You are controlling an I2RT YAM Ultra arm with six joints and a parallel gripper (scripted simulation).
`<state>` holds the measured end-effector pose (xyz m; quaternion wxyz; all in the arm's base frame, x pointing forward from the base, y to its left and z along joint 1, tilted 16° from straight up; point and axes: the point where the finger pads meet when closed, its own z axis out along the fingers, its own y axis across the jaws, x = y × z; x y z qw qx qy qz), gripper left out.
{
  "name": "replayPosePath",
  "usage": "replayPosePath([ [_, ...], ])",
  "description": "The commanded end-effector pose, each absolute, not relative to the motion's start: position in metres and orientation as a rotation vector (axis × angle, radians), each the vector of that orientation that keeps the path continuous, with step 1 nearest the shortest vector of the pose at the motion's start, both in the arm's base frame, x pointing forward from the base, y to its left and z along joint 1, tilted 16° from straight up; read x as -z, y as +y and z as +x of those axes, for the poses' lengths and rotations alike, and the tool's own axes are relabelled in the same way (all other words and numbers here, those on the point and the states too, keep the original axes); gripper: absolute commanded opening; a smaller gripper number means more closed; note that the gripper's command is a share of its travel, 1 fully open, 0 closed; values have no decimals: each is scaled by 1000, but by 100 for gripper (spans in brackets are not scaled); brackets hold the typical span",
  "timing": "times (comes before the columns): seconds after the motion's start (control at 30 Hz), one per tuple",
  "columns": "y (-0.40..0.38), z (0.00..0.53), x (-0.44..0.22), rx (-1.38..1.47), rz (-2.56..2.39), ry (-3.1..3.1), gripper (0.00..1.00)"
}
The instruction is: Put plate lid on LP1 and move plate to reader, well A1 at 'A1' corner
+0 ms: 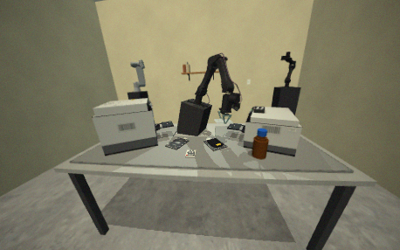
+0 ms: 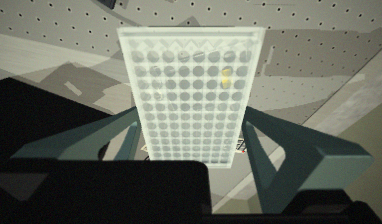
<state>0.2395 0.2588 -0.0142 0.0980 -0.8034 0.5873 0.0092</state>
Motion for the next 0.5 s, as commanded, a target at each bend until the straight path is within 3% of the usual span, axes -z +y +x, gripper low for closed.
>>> replayPosePath([
  [0.0, 262, 250, 3, -32, -2301, 1798, 86],
  [0.47, 245, 264, 10, -38, -2189, 1964, 86],
])
